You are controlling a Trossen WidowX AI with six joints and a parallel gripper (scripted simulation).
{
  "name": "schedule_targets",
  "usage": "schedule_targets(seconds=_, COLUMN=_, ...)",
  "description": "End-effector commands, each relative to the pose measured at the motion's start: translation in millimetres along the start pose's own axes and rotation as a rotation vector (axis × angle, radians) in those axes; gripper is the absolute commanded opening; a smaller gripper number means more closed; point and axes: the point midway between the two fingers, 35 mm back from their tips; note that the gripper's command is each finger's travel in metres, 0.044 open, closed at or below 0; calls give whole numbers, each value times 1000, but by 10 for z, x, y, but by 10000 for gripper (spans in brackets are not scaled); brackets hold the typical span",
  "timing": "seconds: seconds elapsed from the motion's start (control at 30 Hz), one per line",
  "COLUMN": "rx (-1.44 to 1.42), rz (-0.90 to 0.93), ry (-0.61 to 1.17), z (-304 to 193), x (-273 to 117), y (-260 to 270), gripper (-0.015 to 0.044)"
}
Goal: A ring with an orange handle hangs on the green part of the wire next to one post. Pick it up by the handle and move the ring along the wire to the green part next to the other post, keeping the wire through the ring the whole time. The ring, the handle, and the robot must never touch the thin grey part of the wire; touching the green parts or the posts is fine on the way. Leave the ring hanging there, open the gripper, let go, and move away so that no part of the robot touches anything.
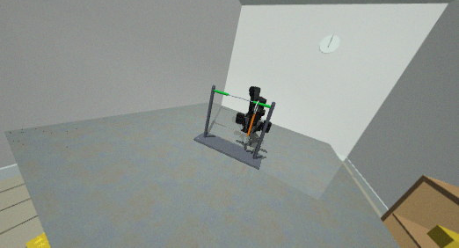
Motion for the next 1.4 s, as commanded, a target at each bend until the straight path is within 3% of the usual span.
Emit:
schedule_targets(seconds=0.0, rx=2, rz=-1, ry=8, z=-39, x=-89, y=1, gripper=160)
schedule_targets(seconds=1.3, rx=3, rz=-2, ry=9, z=-63, x=-233, y=-5, gripper=160)
schedule_targets(seconds=1.37, rx=1, rz=1, ry=5, z=-45, x=-268, y=-1, gripper=212)
Point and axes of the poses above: the point midway between the two fingers, 35 mm back from their tips, its own x axis out along the fingers, its own y axis across the jaws, z = x × y, and after that the axes turned 10 degrees about -x, right-handed
